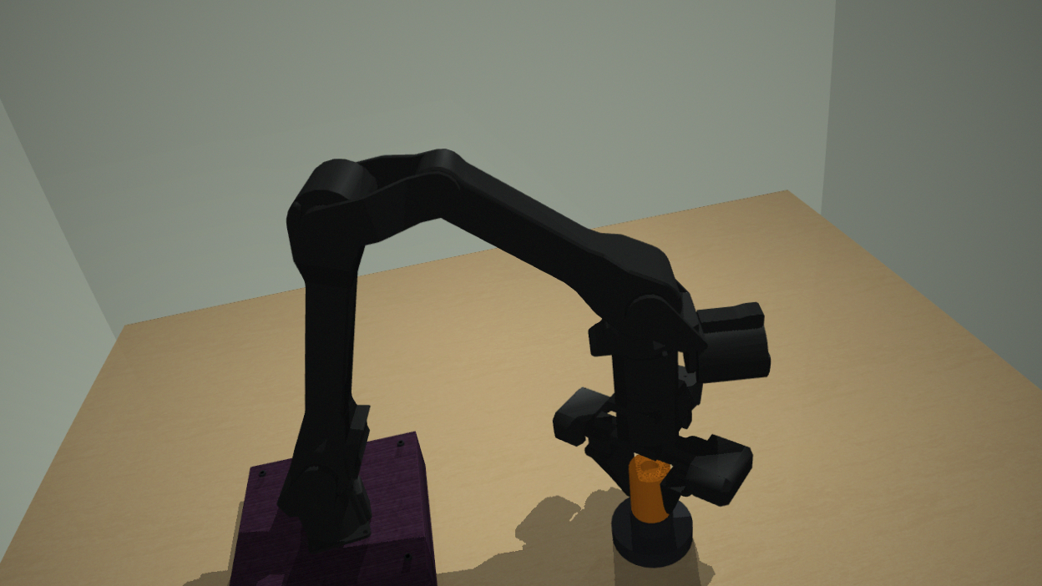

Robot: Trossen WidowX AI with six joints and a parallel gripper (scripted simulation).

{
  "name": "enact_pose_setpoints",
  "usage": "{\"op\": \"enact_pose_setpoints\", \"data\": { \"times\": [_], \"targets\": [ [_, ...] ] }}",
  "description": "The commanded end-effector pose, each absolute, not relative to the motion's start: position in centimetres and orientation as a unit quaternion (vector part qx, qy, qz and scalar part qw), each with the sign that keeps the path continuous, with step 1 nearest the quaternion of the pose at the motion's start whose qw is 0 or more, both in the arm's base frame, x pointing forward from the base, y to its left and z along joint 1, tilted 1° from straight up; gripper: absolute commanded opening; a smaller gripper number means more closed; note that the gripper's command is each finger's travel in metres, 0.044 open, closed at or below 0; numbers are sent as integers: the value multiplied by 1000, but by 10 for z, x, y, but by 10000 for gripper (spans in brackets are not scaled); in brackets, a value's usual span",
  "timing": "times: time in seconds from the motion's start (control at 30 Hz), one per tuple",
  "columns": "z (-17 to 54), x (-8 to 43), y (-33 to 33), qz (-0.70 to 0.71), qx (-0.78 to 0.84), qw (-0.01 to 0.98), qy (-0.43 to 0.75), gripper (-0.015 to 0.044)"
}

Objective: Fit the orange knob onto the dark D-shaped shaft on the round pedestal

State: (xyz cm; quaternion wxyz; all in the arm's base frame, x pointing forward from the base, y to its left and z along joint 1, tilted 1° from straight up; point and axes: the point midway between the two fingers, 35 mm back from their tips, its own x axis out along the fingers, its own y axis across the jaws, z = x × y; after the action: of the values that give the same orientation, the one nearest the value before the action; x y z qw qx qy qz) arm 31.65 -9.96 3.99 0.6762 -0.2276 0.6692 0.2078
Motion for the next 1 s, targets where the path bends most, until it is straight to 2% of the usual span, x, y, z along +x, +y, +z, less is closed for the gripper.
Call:
{"op": "enact_pose_setpoints", "data": {
  "times": [0.0,0.2,0.4,0.6,0.97],
  "targets": [
    [40,316,-100,208,-227,676,669,289],
    [40,316,-100,208,-227,676,669,440],
    [50,318,-100,208,-228,676,669,440],
    [133,315,-98,208,-228,677,669,440],
    [136,319,-99,208,-228,677,669,440]
  ]
}}
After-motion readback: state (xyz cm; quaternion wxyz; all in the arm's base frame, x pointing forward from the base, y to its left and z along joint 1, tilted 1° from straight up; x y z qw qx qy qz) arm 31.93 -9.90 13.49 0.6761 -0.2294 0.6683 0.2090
